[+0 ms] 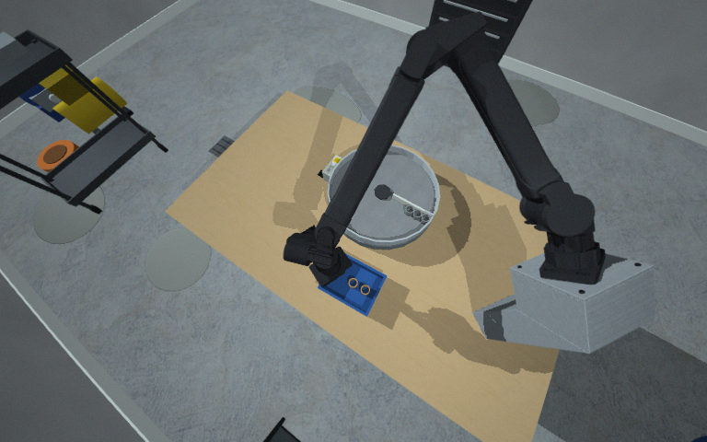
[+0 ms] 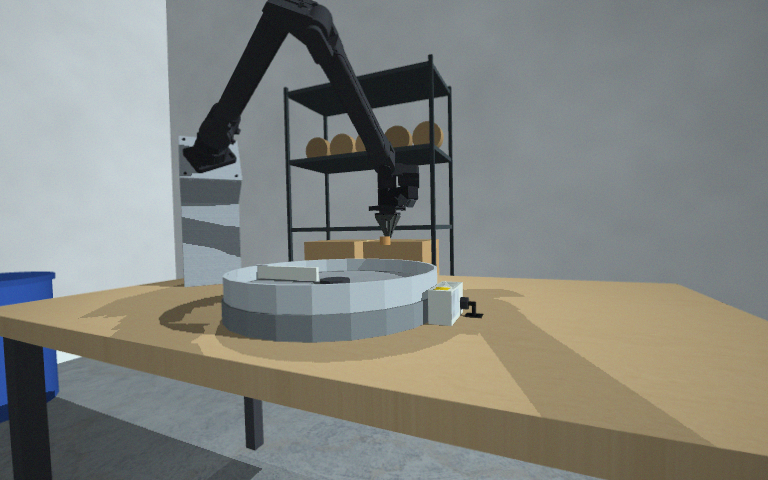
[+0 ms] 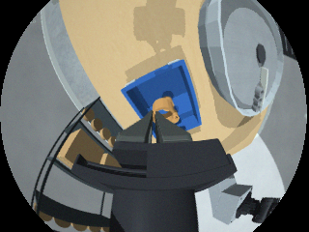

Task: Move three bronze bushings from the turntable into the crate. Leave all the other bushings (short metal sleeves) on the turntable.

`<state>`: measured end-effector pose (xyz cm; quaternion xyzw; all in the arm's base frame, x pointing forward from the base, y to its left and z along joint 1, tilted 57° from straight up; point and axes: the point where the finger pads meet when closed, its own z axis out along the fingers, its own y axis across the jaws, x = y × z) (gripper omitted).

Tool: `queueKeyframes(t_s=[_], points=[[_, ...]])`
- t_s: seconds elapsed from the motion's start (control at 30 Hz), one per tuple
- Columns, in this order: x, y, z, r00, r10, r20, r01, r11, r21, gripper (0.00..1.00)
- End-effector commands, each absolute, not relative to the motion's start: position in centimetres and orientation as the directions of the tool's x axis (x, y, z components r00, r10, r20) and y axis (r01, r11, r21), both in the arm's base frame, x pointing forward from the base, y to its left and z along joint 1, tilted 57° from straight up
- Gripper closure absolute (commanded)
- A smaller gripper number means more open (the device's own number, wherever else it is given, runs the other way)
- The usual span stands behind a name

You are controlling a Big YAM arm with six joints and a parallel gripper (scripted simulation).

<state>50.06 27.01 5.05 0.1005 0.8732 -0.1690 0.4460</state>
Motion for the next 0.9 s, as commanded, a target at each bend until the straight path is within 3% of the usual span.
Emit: queueKeyframes(t_s=[0.0,0.87], points=[[49.56,29.16,4.93,-0.578,0.015,-0.816,0.303,0.932,-0.198,1.00],[49.54,29.17,5.15,-0.577,0.015,-0.817,0.303,0.932,-0.197,1.00]])
